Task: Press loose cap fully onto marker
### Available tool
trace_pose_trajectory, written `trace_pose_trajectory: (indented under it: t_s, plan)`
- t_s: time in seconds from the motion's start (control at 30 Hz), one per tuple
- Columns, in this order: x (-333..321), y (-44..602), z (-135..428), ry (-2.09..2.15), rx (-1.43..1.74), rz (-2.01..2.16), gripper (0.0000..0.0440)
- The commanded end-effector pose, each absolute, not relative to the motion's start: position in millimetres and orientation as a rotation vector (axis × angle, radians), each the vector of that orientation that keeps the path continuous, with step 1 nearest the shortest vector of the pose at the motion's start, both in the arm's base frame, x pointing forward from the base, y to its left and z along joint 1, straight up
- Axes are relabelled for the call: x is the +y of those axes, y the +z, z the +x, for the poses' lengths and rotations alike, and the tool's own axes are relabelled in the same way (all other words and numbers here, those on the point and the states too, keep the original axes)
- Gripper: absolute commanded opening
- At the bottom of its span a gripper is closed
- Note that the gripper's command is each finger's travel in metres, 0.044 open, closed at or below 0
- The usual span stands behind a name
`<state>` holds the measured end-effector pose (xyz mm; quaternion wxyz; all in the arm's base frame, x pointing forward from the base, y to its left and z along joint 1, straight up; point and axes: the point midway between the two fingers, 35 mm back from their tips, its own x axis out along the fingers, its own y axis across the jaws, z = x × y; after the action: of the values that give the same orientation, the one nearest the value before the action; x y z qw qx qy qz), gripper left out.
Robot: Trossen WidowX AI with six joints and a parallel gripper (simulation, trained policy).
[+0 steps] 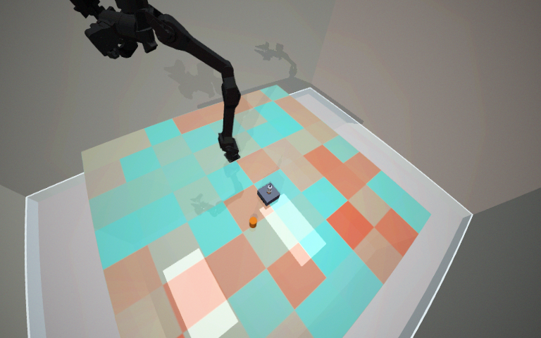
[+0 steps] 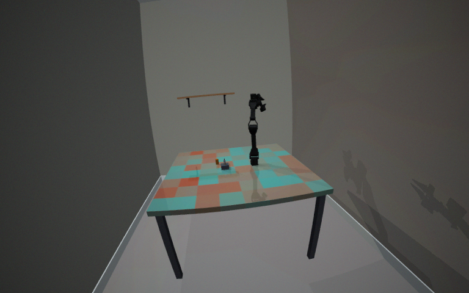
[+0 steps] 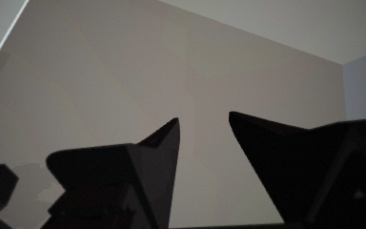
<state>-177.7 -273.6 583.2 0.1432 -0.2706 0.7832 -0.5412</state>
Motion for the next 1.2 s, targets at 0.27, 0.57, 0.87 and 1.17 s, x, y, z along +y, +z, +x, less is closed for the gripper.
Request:
trace_pose_trajectory:
  t_s: [0.27, 0.57, 0.87, 1.17]
  plan:
    - [-295.9, 559.0, -146.5, -1.458, 2.168, -0.812, 0.0246]
    - [-309.8, 543.7, -122.0, -1.39, 2.1, -0.839, 0.0262]
    - [-322.5, 528.0, -96.8, -1.323, 2.035, -0.861, 0.0275]
    - [-333.5, 512.2, -71.7, -1.258, 1.975, -0.877, 0.0285]
